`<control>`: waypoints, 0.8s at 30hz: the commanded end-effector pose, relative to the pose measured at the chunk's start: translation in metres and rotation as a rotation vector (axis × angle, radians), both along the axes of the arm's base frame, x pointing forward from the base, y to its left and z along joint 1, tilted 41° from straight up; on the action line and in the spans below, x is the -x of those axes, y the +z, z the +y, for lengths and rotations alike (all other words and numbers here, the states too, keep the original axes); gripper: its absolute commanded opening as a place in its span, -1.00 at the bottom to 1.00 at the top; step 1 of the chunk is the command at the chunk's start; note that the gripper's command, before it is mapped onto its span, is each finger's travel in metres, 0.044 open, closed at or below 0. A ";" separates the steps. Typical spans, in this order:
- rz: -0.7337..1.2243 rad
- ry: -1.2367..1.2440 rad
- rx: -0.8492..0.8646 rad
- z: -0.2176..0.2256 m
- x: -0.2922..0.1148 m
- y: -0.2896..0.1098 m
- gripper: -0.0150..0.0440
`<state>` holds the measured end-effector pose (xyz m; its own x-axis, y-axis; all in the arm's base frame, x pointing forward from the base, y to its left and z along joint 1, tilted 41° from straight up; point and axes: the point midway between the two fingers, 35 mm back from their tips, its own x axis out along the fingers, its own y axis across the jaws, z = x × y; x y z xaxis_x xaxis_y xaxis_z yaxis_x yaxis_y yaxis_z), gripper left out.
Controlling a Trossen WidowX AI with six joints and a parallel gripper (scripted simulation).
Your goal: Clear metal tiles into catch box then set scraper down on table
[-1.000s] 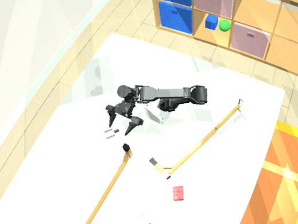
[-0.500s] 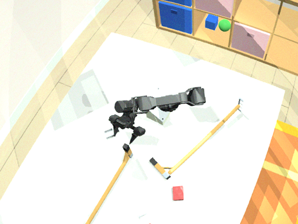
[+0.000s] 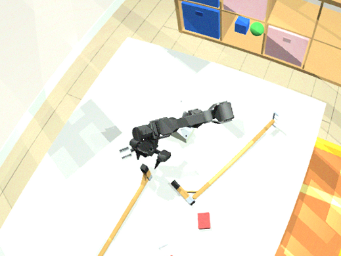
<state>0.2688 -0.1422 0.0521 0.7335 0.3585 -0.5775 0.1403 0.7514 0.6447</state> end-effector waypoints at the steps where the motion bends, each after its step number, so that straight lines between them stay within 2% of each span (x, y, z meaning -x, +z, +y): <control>1: 0.011 0.006 0.005 -0.001 0.003 -0.001 1.00; 17: 0.000 0.017 0.001 -0.033 0.019 0.034 1.00; 24: -0.001 0.017 0.001 -0.032 0.019 0.032 1.00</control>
